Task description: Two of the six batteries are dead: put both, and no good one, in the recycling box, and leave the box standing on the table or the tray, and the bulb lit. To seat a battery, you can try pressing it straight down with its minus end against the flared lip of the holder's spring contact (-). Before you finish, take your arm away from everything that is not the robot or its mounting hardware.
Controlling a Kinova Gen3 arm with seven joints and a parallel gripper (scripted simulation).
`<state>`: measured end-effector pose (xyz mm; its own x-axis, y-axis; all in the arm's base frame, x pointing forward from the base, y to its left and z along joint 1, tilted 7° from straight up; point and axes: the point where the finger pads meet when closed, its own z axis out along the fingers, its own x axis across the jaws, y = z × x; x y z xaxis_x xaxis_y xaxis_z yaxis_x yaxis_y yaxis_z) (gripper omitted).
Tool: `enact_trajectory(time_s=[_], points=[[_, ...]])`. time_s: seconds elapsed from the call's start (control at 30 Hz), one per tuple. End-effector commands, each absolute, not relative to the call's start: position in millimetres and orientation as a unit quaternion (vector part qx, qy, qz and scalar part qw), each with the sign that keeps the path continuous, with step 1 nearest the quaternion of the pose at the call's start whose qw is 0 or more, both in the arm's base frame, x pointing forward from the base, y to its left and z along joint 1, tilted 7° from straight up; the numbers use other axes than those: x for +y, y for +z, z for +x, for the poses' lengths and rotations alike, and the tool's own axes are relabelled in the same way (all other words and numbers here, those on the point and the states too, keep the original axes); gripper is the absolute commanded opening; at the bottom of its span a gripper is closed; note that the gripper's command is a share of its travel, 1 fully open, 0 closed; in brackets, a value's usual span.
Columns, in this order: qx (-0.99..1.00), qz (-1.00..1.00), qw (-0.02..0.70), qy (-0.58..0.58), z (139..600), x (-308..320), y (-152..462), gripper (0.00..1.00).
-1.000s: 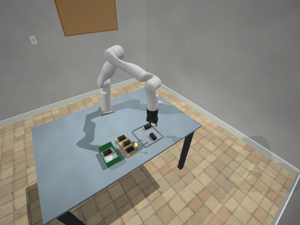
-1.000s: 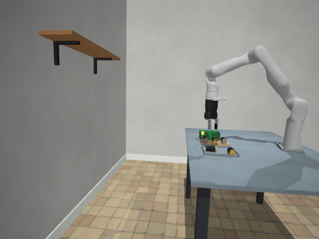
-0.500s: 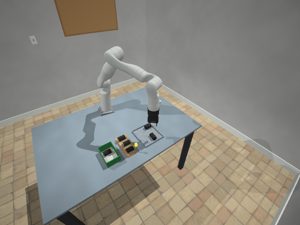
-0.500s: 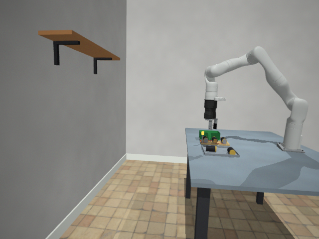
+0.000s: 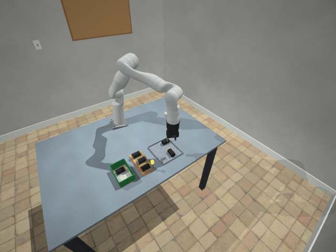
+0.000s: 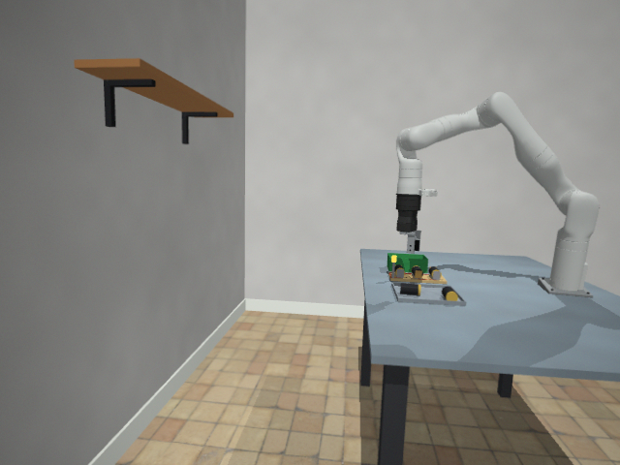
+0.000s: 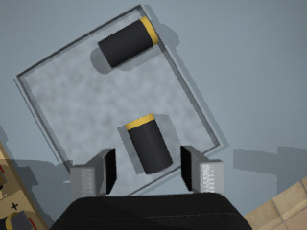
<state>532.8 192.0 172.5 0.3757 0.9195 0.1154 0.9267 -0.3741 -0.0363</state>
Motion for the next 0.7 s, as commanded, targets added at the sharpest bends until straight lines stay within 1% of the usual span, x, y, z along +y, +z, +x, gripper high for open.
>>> enact_trajectory(time_s=[0.0,0.67], points=[[-0.569,-0.820,0.047,-0.039,533.6,191.6,172.9,0.90],[-0.664,-0.745,0.042,-0.045,533.6,191.6,172.9,0.90]])
